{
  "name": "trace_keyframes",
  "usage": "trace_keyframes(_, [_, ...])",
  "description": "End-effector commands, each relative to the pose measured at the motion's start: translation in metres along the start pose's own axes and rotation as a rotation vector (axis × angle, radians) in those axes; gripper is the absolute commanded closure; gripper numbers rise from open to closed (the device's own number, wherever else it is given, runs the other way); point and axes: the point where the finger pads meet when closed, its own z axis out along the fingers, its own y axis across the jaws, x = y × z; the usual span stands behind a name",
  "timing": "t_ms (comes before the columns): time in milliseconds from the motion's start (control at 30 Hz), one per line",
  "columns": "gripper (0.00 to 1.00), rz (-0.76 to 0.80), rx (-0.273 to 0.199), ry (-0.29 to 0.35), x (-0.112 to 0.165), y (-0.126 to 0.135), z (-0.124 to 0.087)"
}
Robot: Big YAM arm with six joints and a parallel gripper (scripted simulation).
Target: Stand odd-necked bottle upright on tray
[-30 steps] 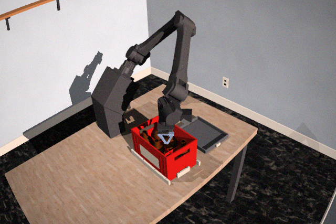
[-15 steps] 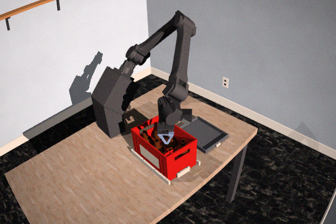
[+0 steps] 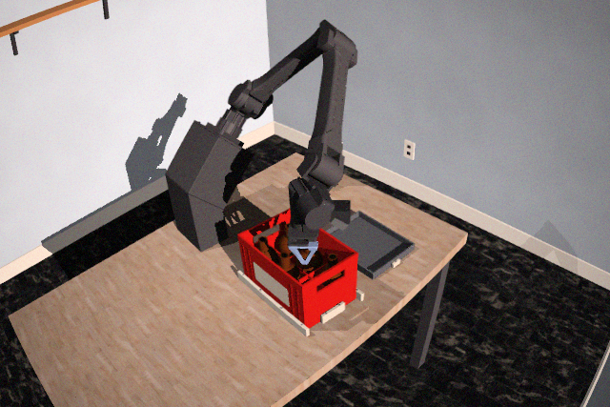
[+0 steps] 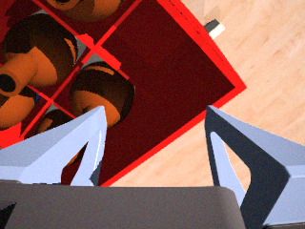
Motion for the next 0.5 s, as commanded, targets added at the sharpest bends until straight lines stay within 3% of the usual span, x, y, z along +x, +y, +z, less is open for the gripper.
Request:
trace_keyframes(0, [0.39,0.008,-0.017,0.009,0.005,0.001,0.02])
trace_keyframes(467, [0.39,0.008,-0.016,0.008,0.004,0.001,0.036])
